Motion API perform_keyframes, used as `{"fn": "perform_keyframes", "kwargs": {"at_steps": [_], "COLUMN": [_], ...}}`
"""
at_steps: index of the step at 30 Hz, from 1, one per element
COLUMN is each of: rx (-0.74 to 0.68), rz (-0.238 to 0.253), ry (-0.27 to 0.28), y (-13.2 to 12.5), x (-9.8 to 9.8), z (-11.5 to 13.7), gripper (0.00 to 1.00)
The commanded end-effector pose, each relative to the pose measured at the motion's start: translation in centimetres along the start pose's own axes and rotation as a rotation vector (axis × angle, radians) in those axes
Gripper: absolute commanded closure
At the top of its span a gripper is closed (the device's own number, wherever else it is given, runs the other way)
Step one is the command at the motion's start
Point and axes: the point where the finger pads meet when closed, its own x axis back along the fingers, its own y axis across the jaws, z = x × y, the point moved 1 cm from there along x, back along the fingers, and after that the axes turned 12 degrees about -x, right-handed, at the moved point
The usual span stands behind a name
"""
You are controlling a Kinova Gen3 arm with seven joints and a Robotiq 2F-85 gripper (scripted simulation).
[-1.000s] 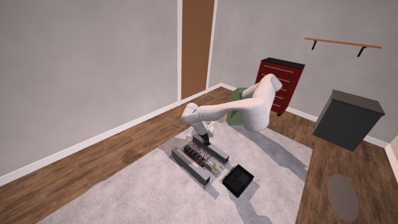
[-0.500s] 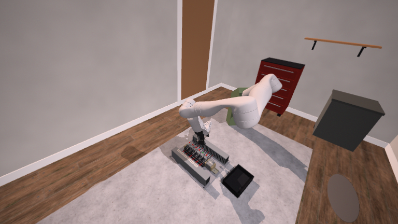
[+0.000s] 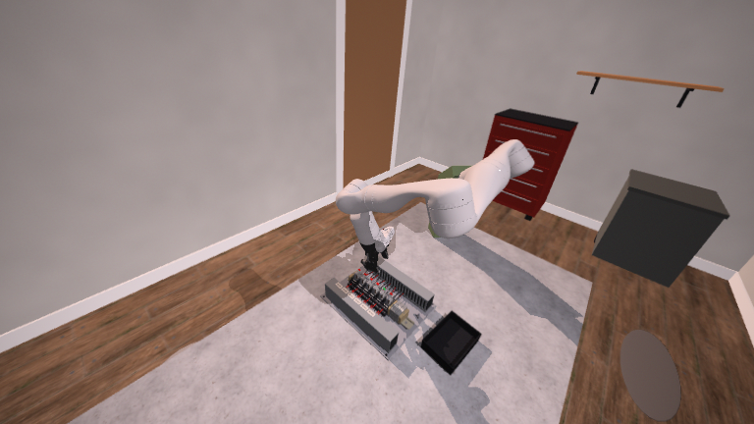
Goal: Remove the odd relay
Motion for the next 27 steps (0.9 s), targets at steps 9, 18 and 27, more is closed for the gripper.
{"fn": "perform_keyframes", "kwargs": {"at_steps": [9, 18, 27], "rx": [-0.058, -0.092, -0.115], "rz": [-0.089, -0.144, -0.188], "ry": [-0.012, -0.024, -0.034], "y": [1.0, 1.5, 1.9], "x": [0.4, 0.8, 1.2], "z": [-2.9, -4.7, -6.2], "gripper": [0.39, 0.39, 0.39]}}
